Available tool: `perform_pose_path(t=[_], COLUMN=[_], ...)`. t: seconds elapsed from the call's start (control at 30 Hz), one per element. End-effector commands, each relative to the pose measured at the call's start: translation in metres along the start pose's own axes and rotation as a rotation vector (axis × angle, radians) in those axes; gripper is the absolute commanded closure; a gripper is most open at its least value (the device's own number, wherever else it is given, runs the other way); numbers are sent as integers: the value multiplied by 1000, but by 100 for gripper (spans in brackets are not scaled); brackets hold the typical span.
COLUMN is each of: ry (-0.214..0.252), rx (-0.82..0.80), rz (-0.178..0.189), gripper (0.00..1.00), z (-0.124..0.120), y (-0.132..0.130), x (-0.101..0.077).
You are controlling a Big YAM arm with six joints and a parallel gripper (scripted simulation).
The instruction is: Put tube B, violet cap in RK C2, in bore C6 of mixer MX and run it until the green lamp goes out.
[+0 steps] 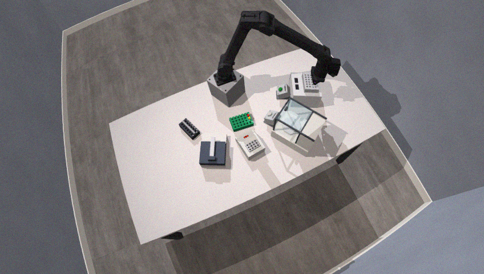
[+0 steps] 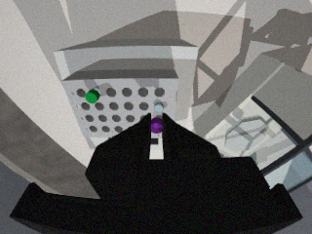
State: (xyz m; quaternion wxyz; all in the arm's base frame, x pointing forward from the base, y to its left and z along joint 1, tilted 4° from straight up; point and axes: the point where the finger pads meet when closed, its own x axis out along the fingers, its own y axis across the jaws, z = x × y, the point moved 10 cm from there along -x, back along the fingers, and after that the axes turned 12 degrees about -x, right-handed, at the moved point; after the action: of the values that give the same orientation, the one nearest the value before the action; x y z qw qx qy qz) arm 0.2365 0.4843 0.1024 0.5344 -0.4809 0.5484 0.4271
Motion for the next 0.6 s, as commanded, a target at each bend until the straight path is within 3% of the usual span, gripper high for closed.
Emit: perform_pose_path(t=[0.0, 0.57], ry=[-33, -34], rx=[12, 12], rz=[-7, -8], gripper=[91, 91], z=[4, 4], y=[-10, -10], x=[-7, -8])
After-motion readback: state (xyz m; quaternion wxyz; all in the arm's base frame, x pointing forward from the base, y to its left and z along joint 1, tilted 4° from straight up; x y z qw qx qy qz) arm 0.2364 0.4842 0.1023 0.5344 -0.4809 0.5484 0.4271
